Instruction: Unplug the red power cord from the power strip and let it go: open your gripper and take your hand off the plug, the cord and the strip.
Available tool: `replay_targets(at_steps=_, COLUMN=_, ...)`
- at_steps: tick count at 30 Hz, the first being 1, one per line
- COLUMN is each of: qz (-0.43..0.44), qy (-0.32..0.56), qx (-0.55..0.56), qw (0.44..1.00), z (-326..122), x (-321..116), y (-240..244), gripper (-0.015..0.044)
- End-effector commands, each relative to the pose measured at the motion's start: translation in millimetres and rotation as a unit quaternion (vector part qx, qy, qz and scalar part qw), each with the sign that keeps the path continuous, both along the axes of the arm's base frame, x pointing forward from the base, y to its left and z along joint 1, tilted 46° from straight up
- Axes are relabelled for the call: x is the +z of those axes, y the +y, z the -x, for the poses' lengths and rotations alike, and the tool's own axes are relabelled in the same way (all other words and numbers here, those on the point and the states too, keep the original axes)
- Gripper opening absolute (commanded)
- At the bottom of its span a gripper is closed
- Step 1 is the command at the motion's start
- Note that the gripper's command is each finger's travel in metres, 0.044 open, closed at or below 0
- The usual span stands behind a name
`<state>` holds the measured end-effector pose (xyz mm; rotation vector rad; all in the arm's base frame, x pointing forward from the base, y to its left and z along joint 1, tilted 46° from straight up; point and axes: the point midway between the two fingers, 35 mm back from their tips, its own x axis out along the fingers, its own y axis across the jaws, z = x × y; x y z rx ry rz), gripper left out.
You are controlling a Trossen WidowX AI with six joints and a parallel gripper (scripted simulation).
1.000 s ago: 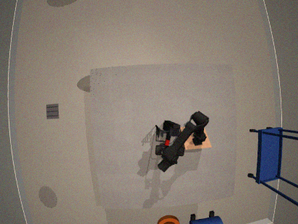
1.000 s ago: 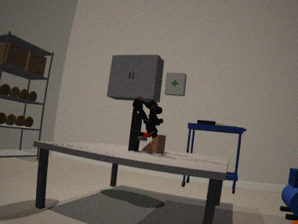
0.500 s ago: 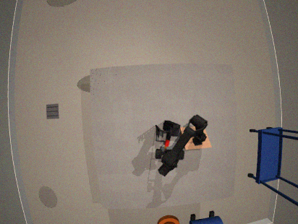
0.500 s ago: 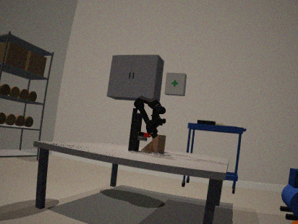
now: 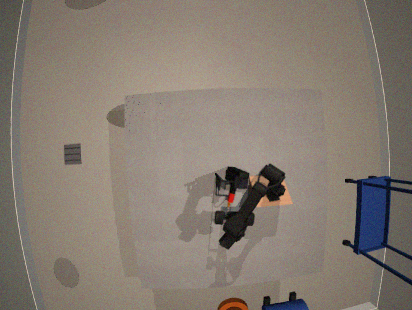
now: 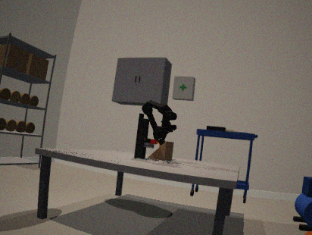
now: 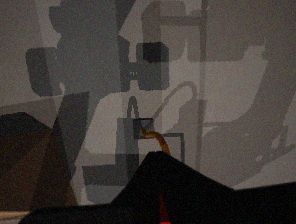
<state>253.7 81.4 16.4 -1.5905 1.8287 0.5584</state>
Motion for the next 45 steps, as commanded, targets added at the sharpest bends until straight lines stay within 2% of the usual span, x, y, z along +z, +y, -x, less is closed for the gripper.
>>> replay_targets(at_steps=1, qz=-0.004, qy=-0.004, qx=-0.002, qw=1.000, z=-3.8, x=-3.9, y=4.7, gripper=0.0000)
replay_targets(at_steps=45, qz=-0.004, qy=-0.004, qx=-0.002, qw=1.000, z=-3.3, x=-4.4, y=4.8, gripper=0.0000)
